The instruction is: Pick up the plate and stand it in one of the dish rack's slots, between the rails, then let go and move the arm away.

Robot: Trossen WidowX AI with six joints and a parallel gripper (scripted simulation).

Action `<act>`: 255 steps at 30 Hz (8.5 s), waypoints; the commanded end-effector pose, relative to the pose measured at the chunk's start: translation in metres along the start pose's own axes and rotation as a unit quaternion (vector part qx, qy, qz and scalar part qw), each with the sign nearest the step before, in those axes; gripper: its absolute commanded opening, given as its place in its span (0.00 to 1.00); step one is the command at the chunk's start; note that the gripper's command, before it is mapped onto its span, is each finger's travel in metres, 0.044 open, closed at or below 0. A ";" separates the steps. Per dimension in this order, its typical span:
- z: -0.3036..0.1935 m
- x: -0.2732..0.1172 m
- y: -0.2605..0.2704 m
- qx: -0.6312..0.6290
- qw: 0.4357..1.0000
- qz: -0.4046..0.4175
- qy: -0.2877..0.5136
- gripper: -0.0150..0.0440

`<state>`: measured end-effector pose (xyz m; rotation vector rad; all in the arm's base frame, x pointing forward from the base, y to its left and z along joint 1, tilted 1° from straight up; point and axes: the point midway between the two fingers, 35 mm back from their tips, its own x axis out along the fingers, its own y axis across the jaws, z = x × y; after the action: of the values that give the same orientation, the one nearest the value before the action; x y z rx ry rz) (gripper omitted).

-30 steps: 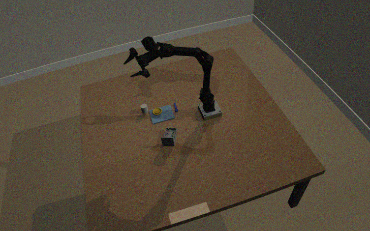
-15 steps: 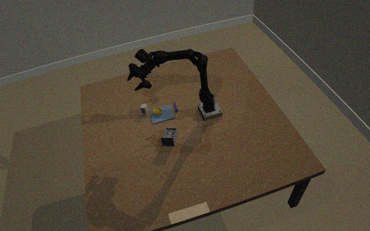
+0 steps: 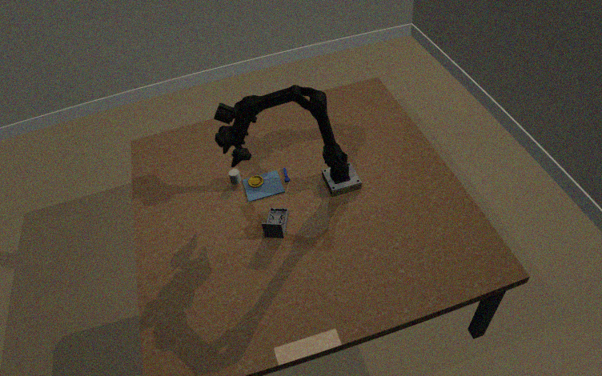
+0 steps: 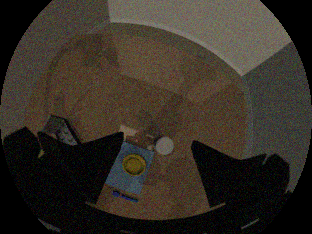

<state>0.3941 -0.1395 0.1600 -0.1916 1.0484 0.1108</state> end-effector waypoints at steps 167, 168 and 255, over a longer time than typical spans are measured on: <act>-0.039 0.013 0.207 0.248 0.940 0.176 0.155 0.25; -0.038 0.017 0.207 0.243 0.941 0.186 0.147 0.25; -0.117 0.046 0.218 -0.199 0.760 0.415 -0.460 0.25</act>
<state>0.2786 0.0475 0.0443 -0.0273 0.0140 1.1400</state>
